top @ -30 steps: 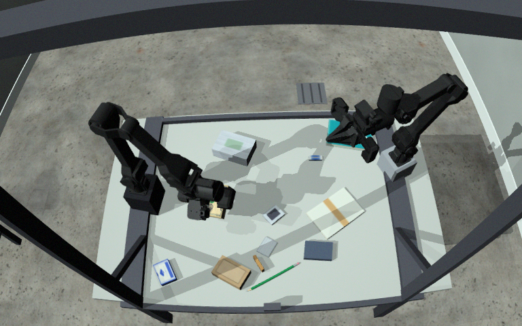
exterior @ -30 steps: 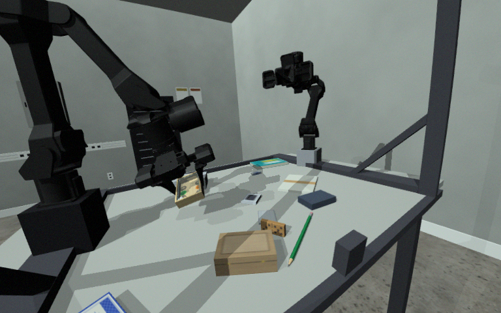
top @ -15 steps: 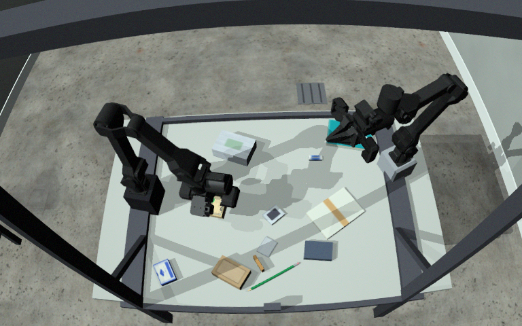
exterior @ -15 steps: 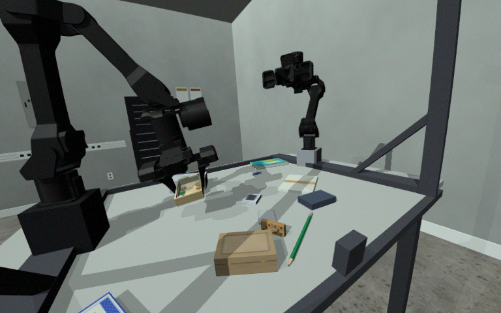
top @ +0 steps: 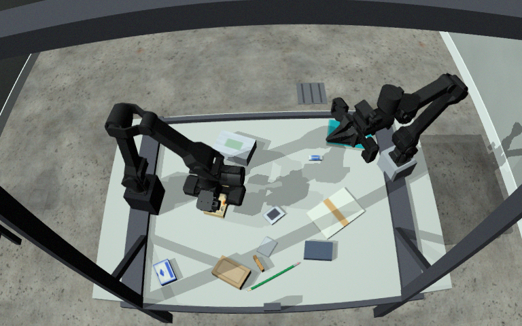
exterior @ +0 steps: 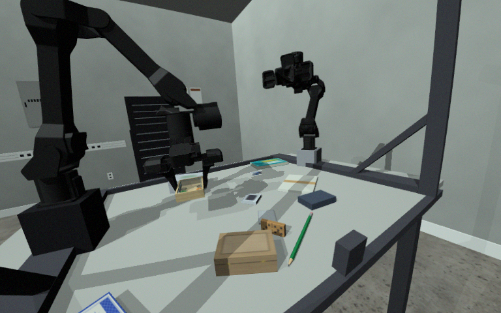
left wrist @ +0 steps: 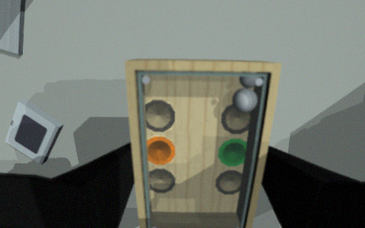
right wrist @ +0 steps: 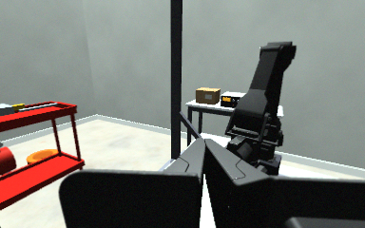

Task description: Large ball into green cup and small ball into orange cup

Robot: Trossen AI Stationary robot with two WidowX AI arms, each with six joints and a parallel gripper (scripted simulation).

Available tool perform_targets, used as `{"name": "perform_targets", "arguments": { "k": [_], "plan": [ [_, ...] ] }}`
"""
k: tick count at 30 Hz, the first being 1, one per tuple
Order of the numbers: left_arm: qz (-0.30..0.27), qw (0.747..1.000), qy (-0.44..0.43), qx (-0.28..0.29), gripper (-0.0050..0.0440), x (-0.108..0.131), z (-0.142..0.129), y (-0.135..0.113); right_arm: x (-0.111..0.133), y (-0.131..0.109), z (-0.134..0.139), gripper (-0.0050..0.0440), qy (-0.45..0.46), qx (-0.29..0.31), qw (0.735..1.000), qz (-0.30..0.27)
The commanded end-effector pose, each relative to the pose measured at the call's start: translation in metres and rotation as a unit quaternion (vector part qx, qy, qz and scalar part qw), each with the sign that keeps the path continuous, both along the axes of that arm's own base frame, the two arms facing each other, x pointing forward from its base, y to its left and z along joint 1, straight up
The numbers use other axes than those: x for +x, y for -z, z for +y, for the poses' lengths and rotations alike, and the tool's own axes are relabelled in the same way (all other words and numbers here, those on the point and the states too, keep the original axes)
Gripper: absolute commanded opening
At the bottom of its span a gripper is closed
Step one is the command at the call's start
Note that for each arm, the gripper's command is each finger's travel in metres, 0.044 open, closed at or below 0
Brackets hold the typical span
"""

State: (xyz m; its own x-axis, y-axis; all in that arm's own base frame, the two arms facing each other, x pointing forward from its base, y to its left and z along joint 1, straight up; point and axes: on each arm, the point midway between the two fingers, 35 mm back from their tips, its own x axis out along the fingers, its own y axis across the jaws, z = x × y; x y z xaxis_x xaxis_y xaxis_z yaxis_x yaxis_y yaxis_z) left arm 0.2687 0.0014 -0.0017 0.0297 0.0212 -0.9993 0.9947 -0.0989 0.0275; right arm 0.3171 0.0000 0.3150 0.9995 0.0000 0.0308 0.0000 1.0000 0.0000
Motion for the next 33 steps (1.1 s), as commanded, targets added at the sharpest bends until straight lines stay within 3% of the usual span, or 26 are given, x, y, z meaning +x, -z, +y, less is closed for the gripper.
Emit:
{"name": "perform_targets", "arguments": {
  "k": [1,33],
  "plan": [
    [0.000,1.000,0.001,-0.009,-0.0050,0.0065,0.0001,-0.0052,-0.0014,-0.0079,0.0000,-0.0050,0.000,0.000,1.000,-0.010],
    [0.001,1.000,0.001,-0.011,-0.0050,0.0085,0.0004,-0.0081,-0.0014,-0.0079,0.0000,-0.0050,0.000,0.000,1.000,-0.010]
  ]
}}
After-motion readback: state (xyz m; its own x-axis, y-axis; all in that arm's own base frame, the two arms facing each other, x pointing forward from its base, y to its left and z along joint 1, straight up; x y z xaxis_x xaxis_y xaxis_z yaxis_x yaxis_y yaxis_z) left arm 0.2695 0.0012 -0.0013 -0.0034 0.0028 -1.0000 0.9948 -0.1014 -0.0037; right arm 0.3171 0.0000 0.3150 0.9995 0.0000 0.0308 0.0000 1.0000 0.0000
